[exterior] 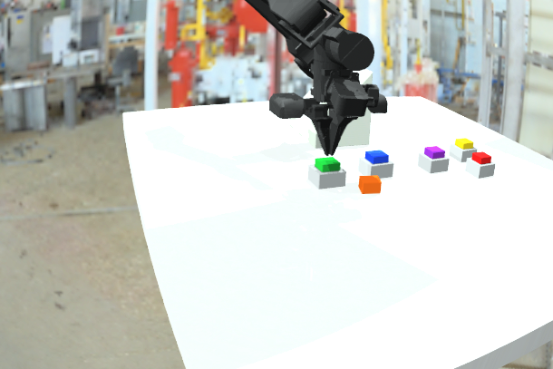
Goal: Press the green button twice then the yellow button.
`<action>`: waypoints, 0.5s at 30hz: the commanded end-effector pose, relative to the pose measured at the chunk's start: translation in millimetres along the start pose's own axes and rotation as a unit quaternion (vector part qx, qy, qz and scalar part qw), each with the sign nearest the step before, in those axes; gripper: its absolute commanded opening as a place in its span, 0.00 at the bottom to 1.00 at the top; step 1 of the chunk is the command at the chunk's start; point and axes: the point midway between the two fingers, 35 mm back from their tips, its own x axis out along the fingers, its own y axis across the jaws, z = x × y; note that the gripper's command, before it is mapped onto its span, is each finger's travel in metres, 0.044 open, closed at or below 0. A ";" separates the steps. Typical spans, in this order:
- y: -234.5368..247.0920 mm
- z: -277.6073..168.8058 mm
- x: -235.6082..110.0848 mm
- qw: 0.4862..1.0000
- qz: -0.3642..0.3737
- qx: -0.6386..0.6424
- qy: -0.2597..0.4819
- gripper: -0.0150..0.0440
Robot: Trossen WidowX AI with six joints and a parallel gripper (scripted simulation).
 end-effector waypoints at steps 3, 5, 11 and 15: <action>-0.3 -1.2 11.0 1.000 -0.003 -0.004 0.001 0.29; -0.4 -1.4 14.2 1.000 -0.003 -0.004 0.001 0.29; -0.7 -1.8 18.2 1.000 -0.003 -0.004 0.001 0.29; -0.7 -1.8 18.2 1.000 -0.003 -0.004 0.001 0.29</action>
